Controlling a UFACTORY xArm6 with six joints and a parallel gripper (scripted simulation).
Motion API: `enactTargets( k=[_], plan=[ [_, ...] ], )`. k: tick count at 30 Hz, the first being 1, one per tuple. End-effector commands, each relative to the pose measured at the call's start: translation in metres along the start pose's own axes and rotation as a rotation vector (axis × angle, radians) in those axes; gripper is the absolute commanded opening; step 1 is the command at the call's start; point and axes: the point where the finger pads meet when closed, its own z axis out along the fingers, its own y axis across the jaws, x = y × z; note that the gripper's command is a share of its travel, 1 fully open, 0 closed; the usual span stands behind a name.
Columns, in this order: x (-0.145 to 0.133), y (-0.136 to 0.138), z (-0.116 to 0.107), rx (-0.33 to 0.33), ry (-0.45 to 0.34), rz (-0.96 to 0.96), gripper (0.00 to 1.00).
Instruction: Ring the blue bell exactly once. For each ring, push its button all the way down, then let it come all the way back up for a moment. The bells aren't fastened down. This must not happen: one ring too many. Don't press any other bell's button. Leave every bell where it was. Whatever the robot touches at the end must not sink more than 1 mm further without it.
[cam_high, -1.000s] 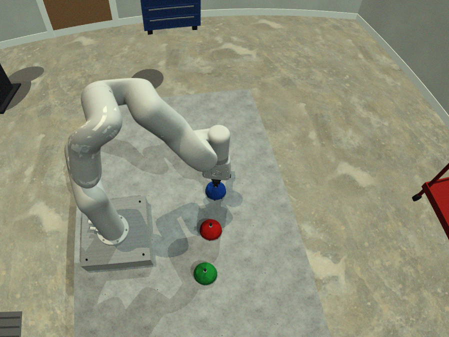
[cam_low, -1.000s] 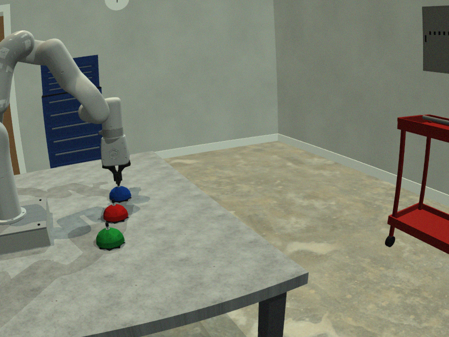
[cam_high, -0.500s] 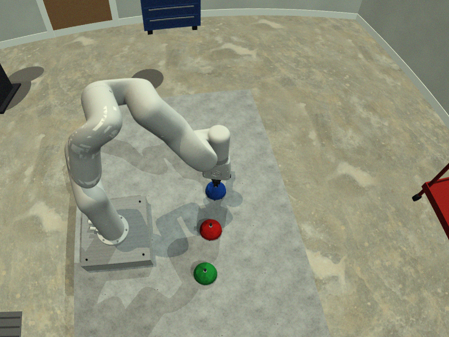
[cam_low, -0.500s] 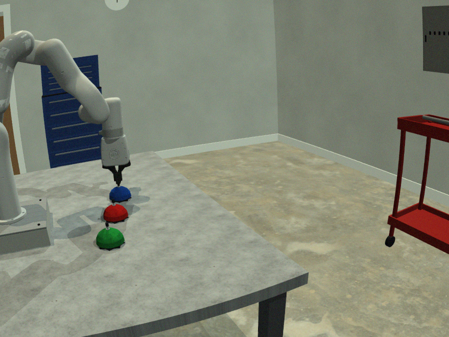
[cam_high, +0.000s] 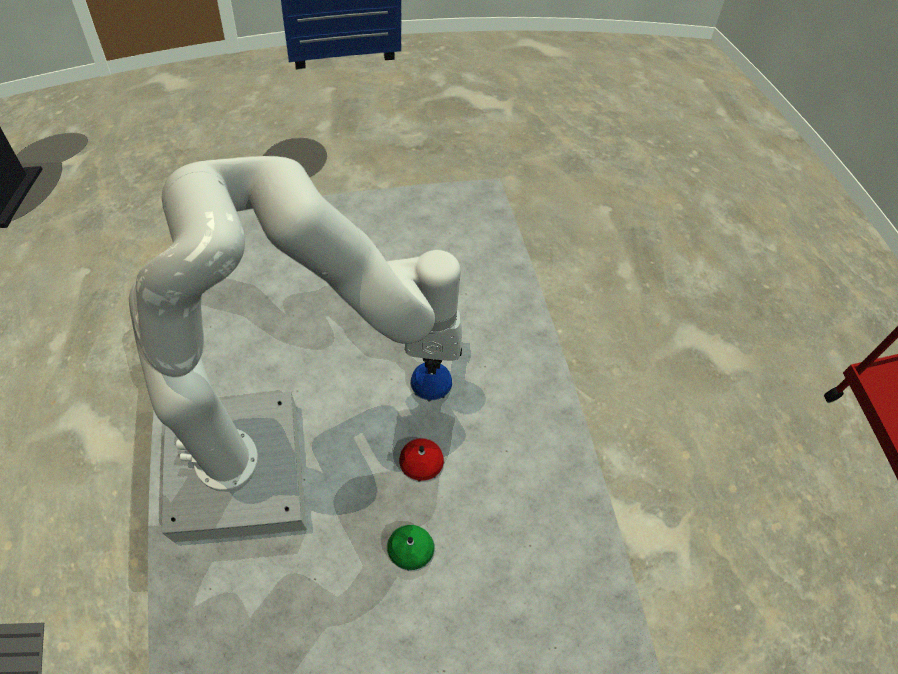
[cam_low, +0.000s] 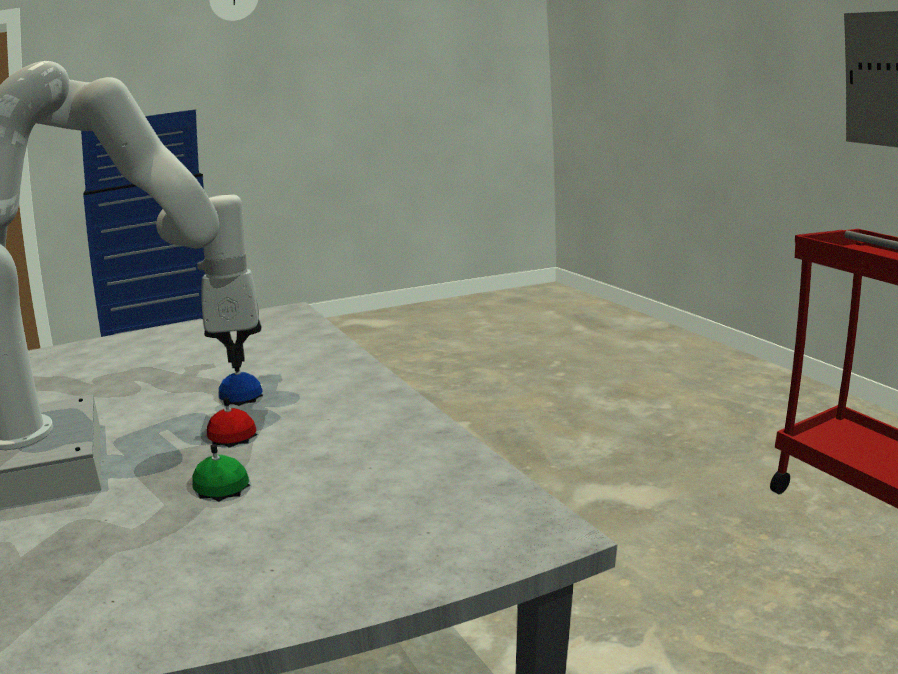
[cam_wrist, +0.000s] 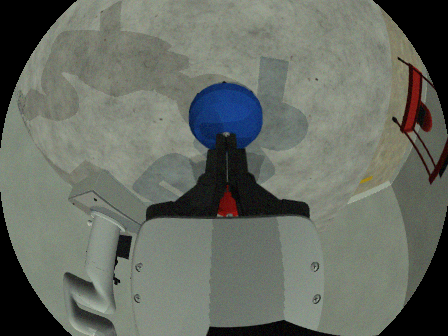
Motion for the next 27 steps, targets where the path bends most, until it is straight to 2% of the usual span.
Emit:
enactTargets(
  k=[1, 14, 27],
  plan=[
    [0.0, 0.0, -0.001, 0.0, 0.0, 0.0, 0.0],
    [0.0, 0.0, -0.02, 0.0, 0.0, 0.0, 0.0],
    [0.0, 0.0, -0.055, 0.0, 0.0, 0.0, 0.0]
  ],
)
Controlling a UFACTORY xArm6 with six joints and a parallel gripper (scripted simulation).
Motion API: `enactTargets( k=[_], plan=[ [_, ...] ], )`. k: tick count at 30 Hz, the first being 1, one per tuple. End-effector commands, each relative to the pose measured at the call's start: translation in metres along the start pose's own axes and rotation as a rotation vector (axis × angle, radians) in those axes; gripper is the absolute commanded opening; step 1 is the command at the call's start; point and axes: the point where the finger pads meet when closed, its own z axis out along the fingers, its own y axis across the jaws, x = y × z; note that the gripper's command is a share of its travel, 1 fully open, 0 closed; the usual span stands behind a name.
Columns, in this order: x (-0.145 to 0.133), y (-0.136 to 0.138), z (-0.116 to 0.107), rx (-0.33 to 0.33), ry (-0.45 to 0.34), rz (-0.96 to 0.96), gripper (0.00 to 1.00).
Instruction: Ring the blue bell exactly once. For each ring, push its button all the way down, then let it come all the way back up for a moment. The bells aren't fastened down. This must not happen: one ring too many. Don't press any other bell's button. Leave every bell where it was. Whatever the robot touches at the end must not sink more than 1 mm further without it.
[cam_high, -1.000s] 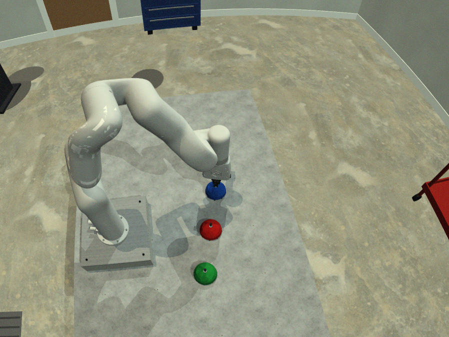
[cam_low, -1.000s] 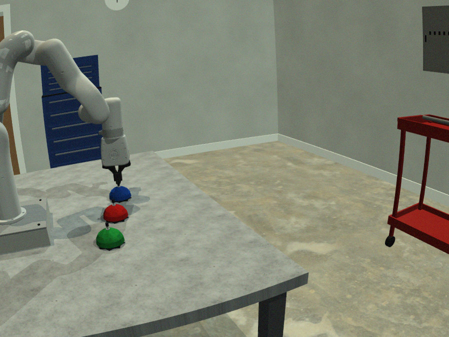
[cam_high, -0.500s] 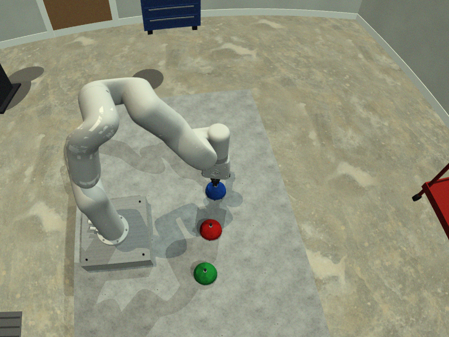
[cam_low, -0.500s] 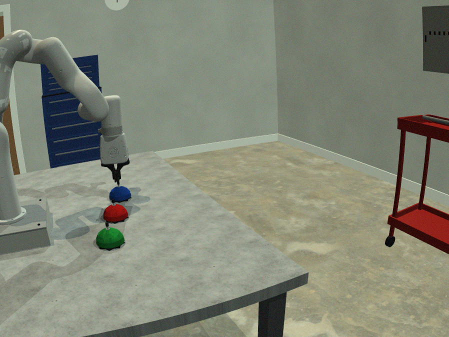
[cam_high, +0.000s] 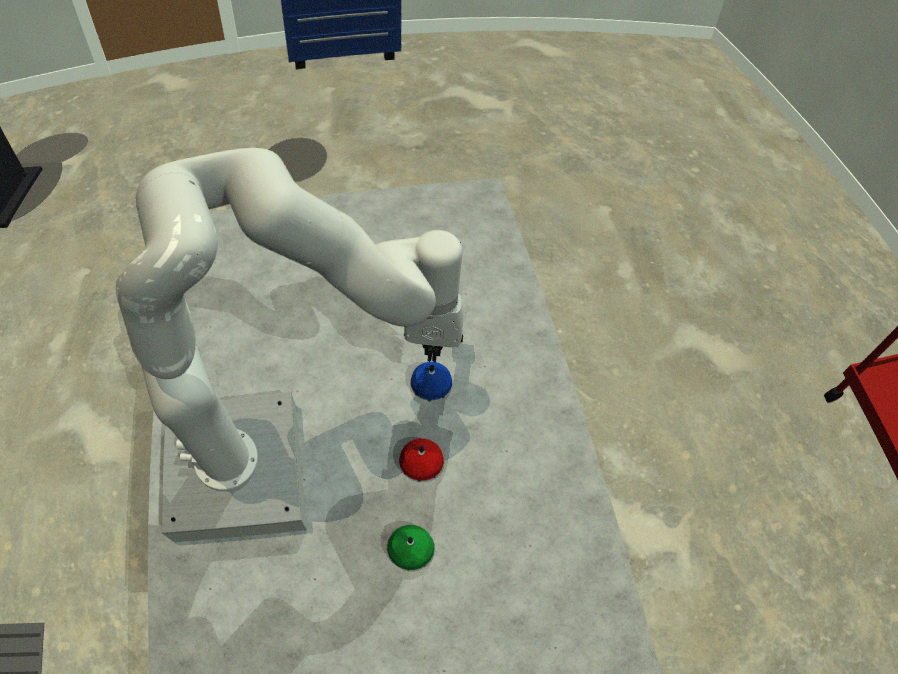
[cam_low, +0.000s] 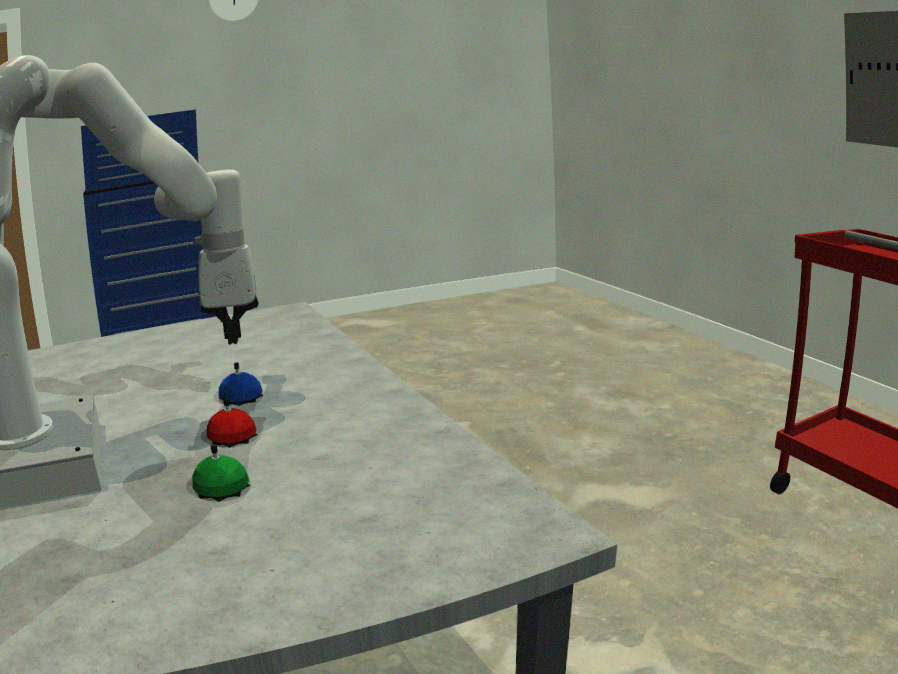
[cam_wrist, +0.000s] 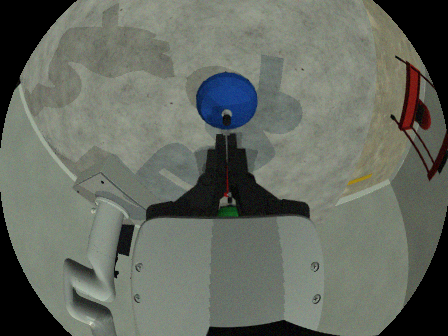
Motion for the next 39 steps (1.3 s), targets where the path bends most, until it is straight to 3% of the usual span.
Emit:
enactTargets(
  k=[1, 13, 39],
  plan=[
    [0.001, 0.001, -0.012, -0.003, 0.002, 0.0, 0.0],
    [0.001, 0.001, -0.024, -0.003, 0.002, 0.0, 0.0],
    [0.001, 0.001, -0.025, -0.003, 0.002, 0.0, 0.0]
  ],
)
